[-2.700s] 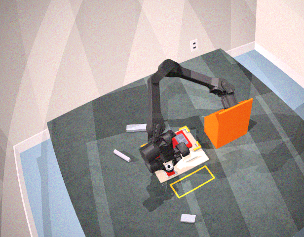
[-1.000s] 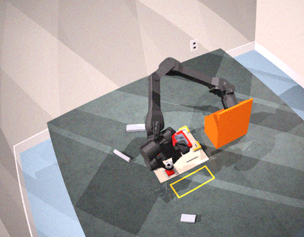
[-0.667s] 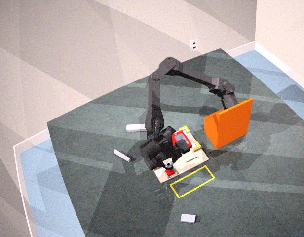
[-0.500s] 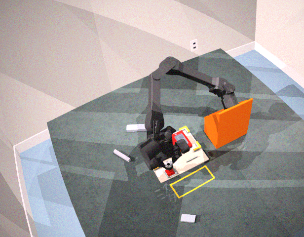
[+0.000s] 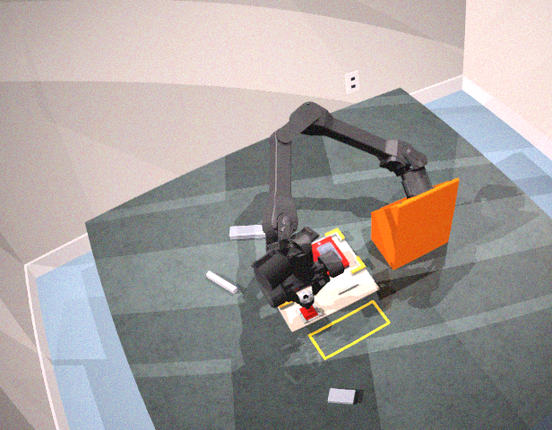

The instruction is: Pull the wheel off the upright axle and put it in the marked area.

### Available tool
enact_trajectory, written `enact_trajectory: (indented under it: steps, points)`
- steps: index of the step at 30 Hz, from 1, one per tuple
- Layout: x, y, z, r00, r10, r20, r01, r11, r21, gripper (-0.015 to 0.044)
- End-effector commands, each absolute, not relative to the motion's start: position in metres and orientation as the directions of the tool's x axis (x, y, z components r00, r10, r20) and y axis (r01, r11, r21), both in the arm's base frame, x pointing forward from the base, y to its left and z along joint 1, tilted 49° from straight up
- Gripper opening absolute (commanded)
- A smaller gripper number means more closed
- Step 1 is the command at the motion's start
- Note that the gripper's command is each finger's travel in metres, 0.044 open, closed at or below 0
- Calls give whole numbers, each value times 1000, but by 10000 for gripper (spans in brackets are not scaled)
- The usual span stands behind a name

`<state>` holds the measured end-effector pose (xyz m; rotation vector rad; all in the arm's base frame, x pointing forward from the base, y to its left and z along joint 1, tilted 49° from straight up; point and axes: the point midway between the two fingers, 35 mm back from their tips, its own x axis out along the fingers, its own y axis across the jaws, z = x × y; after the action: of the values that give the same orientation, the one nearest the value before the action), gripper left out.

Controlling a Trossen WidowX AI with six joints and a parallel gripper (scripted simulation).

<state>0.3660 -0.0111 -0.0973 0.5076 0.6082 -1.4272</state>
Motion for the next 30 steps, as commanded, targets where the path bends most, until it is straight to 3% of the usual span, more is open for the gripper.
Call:
enact_trajectory:
  steps: [1, 19, 30]
  points:
    - [366, -10, -97, 38, -747, -663, 996, 82, -35, 0]
    - [363, 18, -74, 39, -747, -664, 996, 83, -35, 0]
    - [340, 40, -105, 41, -742, -669, 995, 89, -38, 0]
